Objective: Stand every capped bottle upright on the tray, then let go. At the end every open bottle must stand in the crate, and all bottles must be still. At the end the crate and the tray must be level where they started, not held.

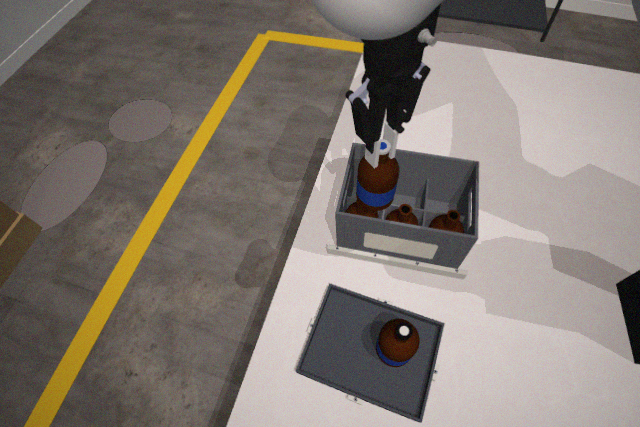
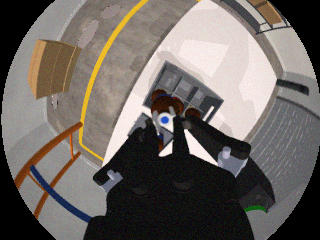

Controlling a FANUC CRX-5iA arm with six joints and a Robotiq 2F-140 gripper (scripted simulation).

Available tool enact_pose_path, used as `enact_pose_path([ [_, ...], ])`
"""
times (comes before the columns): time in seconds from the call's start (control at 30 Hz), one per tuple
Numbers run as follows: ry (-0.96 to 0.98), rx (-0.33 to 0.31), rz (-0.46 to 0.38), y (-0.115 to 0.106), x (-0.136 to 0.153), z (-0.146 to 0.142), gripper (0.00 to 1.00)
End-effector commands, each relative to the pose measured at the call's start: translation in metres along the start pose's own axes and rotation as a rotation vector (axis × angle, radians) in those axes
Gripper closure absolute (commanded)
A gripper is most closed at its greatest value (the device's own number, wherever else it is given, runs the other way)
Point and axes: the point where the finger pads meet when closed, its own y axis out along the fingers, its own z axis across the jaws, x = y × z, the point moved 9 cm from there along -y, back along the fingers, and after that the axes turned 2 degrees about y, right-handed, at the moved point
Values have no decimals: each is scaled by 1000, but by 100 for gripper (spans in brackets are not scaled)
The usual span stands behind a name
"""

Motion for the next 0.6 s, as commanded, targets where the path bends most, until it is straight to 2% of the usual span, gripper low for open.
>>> enact_pose_path([
  [0.0,2,12,10,0,7,-7,100],
  [0.57,2,11,7,1,25,-26,100],
])
